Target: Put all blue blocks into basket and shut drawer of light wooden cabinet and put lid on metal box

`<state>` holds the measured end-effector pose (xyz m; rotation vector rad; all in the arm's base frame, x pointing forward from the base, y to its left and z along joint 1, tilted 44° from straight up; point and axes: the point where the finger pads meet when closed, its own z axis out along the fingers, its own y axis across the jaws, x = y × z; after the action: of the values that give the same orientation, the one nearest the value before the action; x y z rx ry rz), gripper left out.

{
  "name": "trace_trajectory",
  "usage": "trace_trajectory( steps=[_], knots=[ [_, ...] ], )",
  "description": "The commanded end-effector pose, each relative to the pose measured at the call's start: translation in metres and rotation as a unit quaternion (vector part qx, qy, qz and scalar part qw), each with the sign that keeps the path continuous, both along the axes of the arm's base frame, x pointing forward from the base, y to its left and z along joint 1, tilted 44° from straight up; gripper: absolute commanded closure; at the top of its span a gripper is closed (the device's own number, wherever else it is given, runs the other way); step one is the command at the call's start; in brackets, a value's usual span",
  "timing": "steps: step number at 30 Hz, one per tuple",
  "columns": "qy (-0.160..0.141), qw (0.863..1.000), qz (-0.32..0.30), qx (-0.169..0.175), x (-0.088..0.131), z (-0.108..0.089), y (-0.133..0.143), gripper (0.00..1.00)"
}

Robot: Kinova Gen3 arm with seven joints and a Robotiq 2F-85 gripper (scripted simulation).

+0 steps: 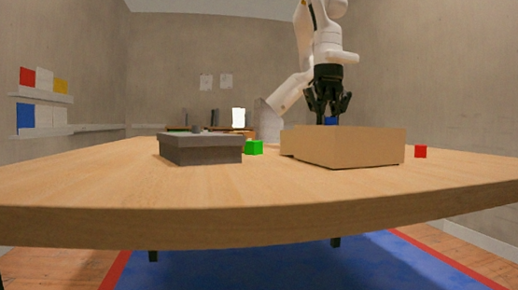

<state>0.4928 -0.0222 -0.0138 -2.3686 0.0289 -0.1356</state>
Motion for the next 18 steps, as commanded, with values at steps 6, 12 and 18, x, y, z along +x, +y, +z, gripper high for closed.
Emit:
trace_trajectory(
  steps=[6,12,18],
  knots=[
    [-0.001,1.0,-0.001,-0.001,-0.003,0.026,-0.026,0.9],
    [-0.001,1.0,-0.001,-0.001,-0.006,0.046,-0.045,0.9],
    [-0.001,1.0,-0.001,-0.001,-0.008,0.057,-0.056,0.9]
  ],
)
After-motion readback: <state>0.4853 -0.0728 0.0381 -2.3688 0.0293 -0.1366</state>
